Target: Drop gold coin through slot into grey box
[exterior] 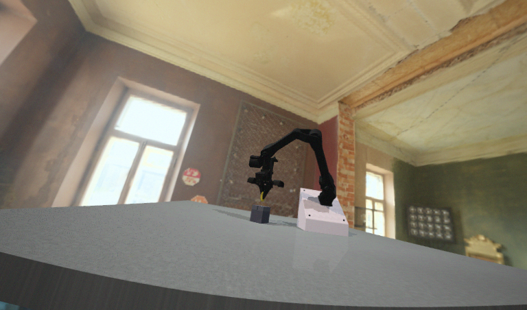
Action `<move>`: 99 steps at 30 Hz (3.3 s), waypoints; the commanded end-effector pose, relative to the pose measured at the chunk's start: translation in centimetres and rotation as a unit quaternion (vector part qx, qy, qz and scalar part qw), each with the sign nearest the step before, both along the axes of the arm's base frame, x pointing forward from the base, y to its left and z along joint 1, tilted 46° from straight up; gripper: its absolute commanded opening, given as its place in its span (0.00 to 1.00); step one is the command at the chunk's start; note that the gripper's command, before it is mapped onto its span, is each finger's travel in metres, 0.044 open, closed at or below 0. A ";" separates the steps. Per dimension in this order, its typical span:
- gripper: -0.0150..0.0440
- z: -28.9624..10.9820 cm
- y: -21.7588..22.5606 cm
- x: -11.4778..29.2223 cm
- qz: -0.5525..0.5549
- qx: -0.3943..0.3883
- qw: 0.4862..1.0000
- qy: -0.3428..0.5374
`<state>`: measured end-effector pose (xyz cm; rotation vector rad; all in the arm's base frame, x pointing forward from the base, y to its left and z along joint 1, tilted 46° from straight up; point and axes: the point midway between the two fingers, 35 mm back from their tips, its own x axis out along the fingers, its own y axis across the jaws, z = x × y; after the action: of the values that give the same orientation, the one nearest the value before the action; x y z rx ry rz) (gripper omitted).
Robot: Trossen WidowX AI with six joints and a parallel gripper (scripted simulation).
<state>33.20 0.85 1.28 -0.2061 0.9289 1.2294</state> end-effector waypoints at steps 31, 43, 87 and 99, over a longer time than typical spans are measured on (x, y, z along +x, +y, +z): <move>0.25 0.3 0.6 -0.1 -0.002 -0.001 1.000 0.002; 0.25 0.1 0.9 -0.1 -0.001 -0.001 1.000 0.002; 0.52 -0.9 1.8 -0.1 -0.003 -0.003 1.000 0.000; 0.66 -0.3 1.1 -0.1 -0.003 -0.003 1.000 0.000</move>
<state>33.03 2.53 0.55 -0.2010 0.9374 1.2215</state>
